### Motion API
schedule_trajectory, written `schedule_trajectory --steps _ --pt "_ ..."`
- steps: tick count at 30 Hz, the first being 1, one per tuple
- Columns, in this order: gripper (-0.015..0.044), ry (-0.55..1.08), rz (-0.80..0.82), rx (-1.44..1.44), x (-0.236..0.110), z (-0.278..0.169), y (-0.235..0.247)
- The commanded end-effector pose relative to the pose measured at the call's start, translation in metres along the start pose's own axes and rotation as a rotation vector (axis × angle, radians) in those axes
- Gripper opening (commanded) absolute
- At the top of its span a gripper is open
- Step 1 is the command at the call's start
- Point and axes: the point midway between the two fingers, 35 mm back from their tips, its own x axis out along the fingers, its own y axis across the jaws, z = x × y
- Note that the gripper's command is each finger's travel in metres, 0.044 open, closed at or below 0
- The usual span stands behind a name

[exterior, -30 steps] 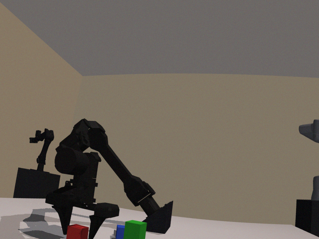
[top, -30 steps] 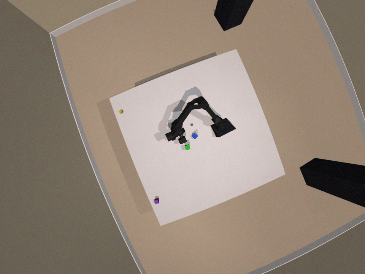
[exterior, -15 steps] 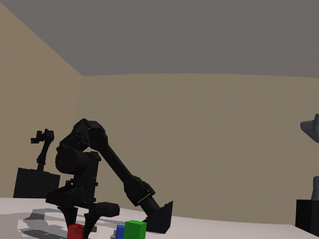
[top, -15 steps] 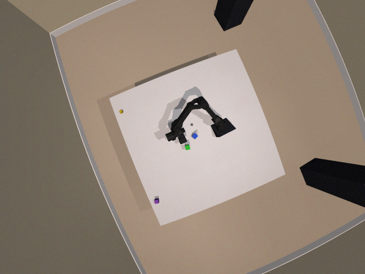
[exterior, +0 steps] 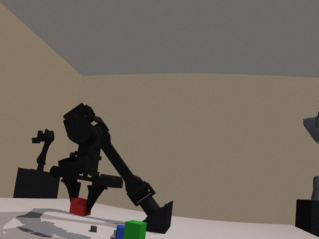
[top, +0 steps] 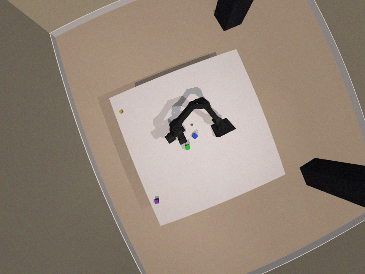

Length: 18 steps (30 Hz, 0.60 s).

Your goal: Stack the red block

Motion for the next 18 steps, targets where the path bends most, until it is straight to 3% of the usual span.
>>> schedule_trajectory --steps 1,8,18 --pt "0.0000 -0.004 0.004 0.006 -0.019 0.000 0.001" --pt "0.0000 -0.003 0.005 0.006 -0.047 0.000 0.001" --pt "0.0000 -0.004 0.009 0.005 -0.048 0.001 0.014"
